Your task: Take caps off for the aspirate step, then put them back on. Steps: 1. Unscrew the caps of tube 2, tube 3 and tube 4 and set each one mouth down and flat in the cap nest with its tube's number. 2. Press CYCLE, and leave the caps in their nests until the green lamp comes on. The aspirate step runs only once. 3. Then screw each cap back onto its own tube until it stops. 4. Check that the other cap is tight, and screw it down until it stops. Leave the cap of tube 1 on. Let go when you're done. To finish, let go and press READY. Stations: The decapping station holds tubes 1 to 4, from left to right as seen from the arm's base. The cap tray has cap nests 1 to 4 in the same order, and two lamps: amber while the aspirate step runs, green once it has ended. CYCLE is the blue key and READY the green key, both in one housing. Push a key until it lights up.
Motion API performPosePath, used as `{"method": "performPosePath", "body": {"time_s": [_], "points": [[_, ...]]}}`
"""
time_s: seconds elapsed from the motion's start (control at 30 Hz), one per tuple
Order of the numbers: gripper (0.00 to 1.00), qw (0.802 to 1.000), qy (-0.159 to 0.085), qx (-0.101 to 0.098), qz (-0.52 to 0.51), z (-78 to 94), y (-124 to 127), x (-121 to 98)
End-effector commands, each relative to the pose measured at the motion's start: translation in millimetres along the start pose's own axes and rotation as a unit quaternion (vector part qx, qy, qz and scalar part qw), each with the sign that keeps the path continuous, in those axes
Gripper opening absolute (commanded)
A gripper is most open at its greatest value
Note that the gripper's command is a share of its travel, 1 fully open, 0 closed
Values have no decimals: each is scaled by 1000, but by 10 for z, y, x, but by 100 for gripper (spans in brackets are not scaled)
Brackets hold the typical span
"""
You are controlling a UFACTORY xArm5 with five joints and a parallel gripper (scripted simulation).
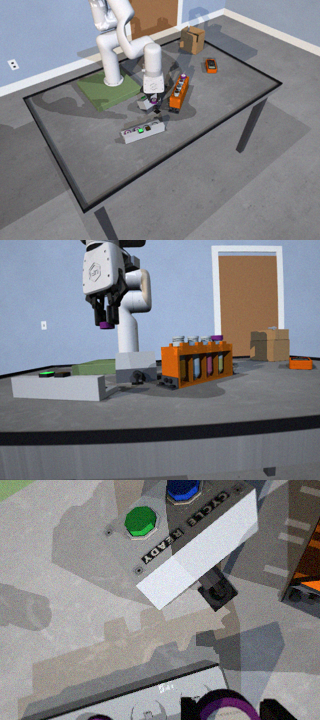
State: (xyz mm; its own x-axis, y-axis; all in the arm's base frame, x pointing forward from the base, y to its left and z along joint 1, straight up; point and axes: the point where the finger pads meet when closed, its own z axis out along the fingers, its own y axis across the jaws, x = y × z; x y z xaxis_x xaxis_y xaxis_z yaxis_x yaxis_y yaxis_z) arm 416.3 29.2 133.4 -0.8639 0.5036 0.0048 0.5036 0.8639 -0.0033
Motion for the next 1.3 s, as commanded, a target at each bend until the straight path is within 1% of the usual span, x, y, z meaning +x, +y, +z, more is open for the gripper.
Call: {"method": "performPosePath", "body": {"time_s": [0.0,0.13,0.5,0.57,0.7,1.07,1.13,1.27], "points": [[0,1000,-3,-3,7,-20,162,155],[0,1000,-3,-3,7,-20,375,391],[0,1000,-3,-3,7,-20,827,894],[0,1000,-3,-3,7,-20,827,894],[0,1000,-3,-3,7,-20,1040,1132],[0,1000,-2,-4,7,-21,1494,1638],[0,1000,-2,-4,7,-21,1494,1638],[0,1000,-2,-4,7,-21,1709,1878]]}}
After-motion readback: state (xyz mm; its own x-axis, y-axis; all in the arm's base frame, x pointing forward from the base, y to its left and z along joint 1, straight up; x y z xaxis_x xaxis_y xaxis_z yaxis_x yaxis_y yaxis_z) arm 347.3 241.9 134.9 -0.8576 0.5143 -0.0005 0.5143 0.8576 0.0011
